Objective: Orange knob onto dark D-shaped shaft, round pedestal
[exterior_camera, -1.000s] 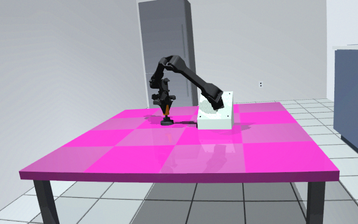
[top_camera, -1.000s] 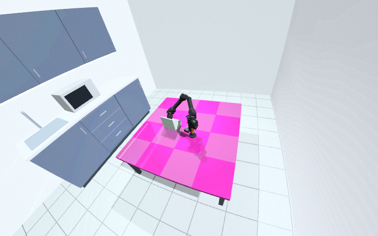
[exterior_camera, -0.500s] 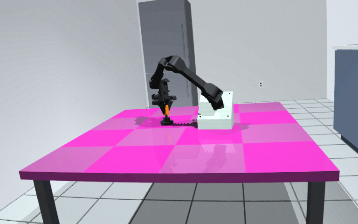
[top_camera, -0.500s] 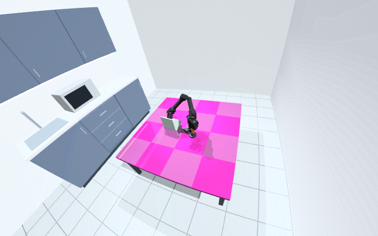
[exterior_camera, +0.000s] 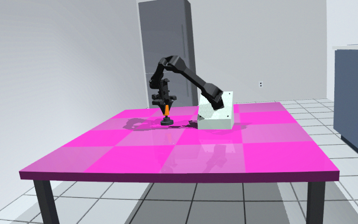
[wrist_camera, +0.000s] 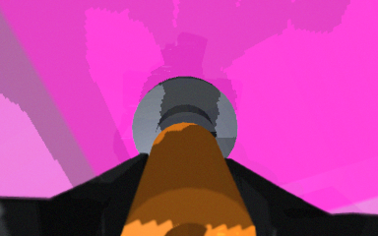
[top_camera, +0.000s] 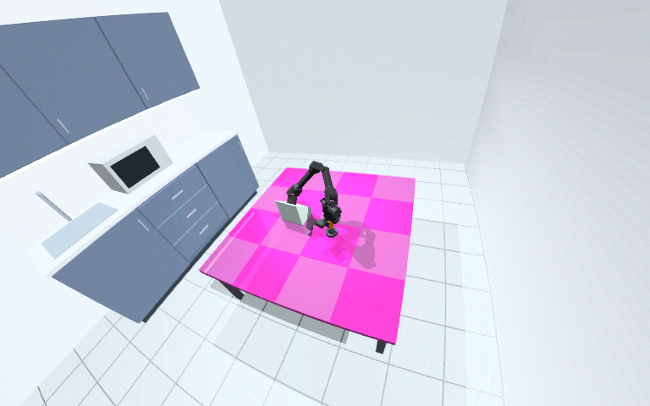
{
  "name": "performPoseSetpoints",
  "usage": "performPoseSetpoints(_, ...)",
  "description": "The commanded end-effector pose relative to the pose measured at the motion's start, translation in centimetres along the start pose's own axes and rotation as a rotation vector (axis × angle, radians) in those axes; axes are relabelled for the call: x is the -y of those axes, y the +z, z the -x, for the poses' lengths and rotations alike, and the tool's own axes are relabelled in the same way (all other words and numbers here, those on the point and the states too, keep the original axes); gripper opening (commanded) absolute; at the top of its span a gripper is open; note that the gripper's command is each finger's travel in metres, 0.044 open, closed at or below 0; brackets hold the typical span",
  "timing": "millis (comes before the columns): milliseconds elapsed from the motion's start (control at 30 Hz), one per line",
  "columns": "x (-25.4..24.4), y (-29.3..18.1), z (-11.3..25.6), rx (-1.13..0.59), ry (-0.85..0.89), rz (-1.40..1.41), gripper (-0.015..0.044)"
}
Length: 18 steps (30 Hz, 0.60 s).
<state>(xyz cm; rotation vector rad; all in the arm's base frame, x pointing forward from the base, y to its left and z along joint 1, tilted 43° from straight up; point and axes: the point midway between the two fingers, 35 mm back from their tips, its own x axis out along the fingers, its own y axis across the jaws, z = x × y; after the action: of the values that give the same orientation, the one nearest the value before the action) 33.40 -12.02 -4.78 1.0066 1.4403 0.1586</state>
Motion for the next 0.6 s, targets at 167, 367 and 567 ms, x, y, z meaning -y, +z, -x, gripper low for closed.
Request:
performPoseSetpoints(167,0.15,0.03,-0.18,0.002,0.001,-0.003,0.0)
performPoseSetpoints(367,0.17,-0.01,-0.14,0.002,0.001,-0.003,0.0)
performPoseSetpoints(567,0.12,-0.05,-0.18,0.002,0.001,-0.003,0.0)
